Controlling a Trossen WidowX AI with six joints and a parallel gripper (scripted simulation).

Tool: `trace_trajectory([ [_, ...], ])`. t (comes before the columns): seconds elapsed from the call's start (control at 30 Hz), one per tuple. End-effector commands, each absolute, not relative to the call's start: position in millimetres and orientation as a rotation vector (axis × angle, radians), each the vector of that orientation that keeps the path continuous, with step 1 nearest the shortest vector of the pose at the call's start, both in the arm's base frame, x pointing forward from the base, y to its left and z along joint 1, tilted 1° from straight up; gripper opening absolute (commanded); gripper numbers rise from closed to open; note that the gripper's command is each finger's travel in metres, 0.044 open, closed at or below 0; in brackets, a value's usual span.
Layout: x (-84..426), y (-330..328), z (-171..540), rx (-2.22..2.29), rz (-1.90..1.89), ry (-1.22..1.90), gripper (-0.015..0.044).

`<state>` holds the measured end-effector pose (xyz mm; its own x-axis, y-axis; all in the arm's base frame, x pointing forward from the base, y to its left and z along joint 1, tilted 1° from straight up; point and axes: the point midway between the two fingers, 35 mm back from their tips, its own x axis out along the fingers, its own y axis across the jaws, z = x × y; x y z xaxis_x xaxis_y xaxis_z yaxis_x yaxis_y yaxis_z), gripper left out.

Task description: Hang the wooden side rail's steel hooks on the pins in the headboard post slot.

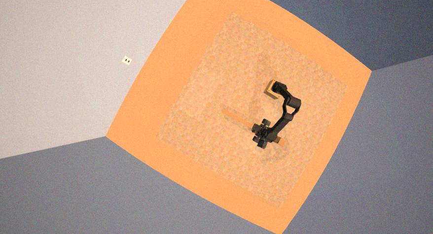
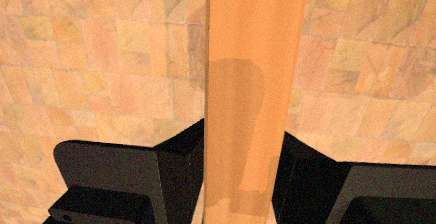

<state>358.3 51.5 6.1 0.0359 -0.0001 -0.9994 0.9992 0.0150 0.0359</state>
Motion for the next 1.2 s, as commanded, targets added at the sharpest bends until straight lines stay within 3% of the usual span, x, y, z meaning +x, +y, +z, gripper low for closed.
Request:
trace_trajectory([
  [0.0, 364.0, 53.7, 11.1, 1.224, -1.156, 1.18, 0.0],
  [1.17, 360.9, 57.8, 7.5, 1.225, -1.156, 1.18, 0.0],
])
